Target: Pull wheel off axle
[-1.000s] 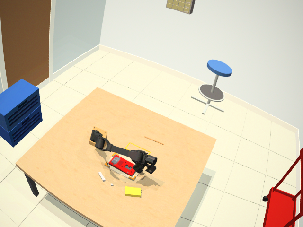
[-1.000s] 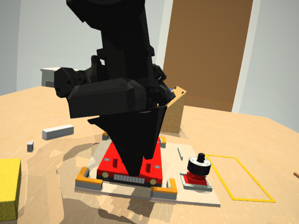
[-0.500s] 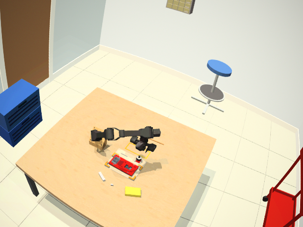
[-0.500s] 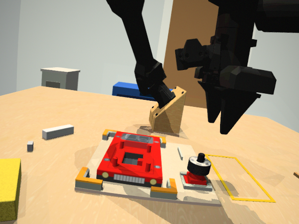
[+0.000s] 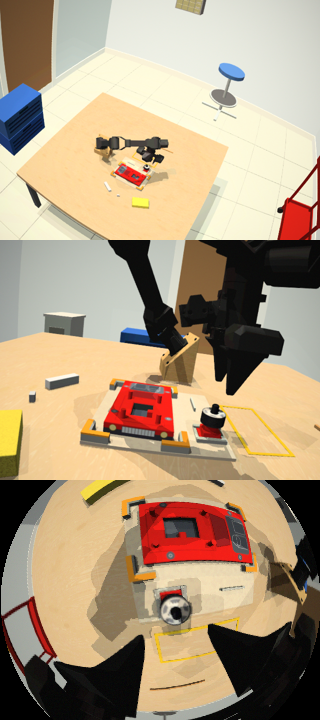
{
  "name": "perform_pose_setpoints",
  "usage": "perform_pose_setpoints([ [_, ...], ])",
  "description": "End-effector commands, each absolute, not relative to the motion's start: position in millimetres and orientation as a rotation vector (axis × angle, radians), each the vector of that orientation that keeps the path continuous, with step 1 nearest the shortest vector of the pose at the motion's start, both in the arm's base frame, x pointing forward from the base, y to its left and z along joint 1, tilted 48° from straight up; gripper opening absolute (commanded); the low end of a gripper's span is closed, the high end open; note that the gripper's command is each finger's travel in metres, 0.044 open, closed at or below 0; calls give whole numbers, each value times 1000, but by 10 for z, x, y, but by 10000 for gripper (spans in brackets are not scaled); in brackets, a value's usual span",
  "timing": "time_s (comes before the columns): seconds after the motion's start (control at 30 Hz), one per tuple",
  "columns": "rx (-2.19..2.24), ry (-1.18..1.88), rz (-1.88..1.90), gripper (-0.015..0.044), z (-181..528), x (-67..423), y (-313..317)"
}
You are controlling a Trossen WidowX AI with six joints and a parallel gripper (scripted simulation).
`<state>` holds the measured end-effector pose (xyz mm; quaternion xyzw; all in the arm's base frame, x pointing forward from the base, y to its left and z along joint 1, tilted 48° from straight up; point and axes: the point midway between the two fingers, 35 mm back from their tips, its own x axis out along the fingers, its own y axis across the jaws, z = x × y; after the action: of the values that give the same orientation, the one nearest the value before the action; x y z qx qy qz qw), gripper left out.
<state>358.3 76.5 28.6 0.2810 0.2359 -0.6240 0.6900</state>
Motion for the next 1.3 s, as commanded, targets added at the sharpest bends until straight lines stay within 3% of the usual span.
perform_pose_setpoints([
  [0.0,618,528,-1405,300,97,3602,519],
  [0.3,615,525,-1406,300,-76,3593,304],
  [0.43,621,525,-1415,195,-50,3591,328],
  [0.7,621,525,-1415,142,-50,3591,328],
  [0.9,621,525,-1415,0,-43,3591,336],
  [1.27,620,525,-1414,0,-20,3589,364],
])
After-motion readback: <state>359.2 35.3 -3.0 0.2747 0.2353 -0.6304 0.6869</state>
